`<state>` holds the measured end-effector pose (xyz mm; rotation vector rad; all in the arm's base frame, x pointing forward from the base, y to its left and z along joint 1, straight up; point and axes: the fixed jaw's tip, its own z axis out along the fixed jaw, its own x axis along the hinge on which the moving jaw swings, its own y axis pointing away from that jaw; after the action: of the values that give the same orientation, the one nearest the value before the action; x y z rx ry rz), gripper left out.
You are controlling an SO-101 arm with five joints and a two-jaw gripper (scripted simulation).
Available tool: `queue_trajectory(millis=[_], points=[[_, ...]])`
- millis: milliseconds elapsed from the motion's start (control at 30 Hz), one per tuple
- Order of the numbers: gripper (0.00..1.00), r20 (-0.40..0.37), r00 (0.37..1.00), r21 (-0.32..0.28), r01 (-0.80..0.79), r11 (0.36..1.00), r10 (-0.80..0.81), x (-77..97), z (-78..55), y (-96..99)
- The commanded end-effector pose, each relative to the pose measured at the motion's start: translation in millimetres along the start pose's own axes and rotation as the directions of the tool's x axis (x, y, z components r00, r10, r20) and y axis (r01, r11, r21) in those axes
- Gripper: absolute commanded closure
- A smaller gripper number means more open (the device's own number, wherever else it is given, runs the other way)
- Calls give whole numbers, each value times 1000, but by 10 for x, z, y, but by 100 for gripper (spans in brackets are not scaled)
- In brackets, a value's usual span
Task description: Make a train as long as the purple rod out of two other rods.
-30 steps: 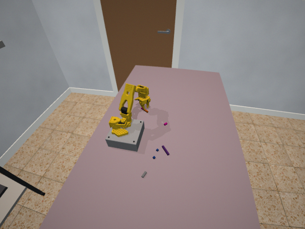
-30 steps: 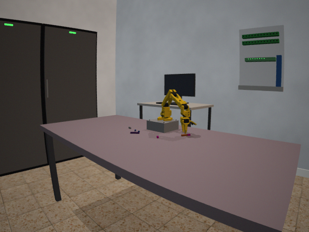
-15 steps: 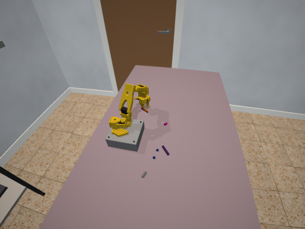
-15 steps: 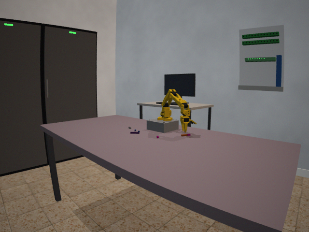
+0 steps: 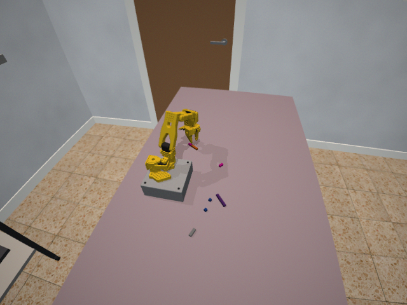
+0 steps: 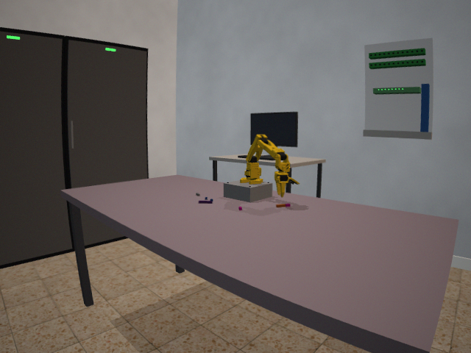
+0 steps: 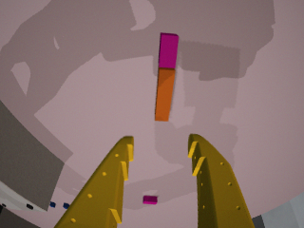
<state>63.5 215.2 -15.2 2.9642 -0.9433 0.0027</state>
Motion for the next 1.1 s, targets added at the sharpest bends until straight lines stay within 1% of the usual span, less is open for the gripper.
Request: queue_trajectory(millis=[0, 767, 1000, 1067], points=[[83, 9, 1000, 24, -1, 1000, 1, -33, -79, -26], [83, 9, 1000, 24, -4, 1000, 3, -29, -84, -27], [83, 13, 999, 29, -49, 998, 49, 22, -120, -40], [83, 16, 996, 33, -90, 995, 90, 69, -152, -50]])
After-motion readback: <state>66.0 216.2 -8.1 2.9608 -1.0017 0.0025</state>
